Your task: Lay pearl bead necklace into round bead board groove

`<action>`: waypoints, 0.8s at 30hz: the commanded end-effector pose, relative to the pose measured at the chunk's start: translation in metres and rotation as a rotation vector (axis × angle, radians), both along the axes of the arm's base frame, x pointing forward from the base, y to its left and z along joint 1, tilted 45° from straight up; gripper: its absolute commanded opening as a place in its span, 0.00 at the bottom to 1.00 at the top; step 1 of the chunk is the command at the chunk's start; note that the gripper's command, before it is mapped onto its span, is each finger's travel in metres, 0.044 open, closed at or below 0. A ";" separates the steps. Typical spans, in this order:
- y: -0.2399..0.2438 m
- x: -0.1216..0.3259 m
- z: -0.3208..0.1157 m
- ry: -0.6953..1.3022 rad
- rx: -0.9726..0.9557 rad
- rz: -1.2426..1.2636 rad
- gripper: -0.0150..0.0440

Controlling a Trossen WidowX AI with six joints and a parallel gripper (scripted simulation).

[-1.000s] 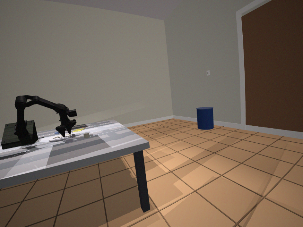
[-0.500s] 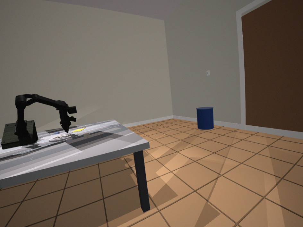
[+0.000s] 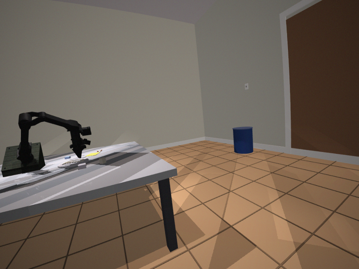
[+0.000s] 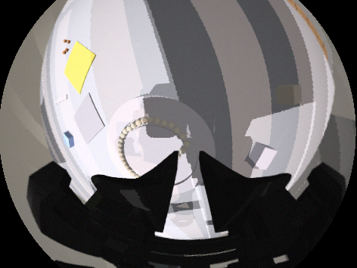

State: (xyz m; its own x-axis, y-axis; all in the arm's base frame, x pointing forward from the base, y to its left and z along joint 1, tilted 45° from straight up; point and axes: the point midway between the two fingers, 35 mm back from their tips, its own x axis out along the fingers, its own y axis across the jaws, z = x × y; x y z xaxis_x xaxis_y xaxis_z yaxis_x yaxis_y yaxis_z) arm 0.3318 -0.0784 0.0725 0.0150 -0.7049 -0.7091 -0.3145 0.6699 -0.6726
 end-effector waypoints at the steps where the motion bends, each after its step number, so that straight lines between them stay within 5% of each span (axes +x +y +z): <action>1: 0.001 0.001 0.000 -0.003 0.000 0.006 0.46; 22: -0.019 0.000 -0.021 0.007 -0.003 0.009 0.46; 24: -0.018 0.000 -0.019 0.001 0.002 0.002 0.37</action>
State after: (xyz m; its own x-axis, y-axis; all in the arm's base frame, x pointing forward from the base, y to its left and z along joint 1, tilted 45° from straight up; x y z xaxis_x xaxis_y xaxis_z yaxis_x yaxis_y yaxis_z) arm 0.3317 -0.0968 0.0532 0.0142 -0.7036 -0.7105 -0.3172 0.6706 -0.6705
